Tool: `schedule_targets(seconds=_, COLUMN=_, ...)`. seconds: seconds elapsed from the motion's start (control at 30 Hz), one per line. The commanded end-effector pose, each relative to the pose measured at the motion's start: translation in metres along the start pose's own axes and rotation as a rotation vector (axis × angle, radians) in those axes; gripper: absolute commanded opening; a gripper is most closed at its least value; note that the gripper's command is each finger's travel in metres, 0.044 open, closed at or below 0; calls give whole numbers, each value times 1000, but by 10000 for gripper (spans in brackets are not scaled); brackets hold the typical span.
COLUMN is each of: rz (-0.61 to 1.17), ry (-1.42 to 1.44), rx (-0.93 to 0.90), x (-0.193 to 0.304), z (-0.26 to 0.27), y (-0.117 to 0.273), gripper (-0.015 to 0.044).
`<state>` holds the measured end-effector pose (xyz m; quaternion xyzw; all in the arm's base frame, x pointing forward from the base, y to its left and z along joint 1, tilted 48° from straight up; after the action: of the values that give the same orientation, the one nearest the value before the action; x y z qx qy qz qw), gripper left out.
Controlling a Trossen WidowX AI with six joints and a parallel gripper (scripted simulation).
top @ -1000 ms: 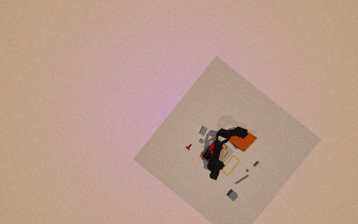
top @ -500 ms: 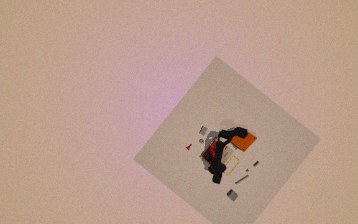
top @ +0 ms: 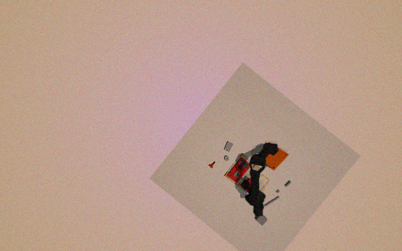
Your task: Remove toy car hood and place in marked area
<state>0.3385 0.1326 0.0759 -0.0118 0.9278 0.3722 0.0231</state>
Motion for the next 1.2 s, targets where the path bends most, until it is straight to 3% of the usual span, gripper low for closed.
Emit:
schedule_targets(seconds=0.0, rz=-3, ry=-10, rx=-10, x=5, z=24, y=3, gripper=0)
schedule_targets(seconds=0.53, rz=1, ry=-20, rx=5, x=54, z=121, y=0, gripper=0)
schedule_targets(seconds=1.17, rz=1, ry=-21, rx=5, x=53, z=123, y=-12, gripper=0)
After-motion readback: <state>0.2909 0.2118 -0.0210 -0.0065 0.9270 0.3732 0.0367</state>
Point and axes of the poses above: the point midway between the two fingers, 35 mm back from their tips, its own y axis back along the fingers, its own z axis across the jaws, x = y × z, the point moved 6 cm from there along y, back along the fingers, and after that the axes turned 7 degrees about -y, right-handed, at the moved point
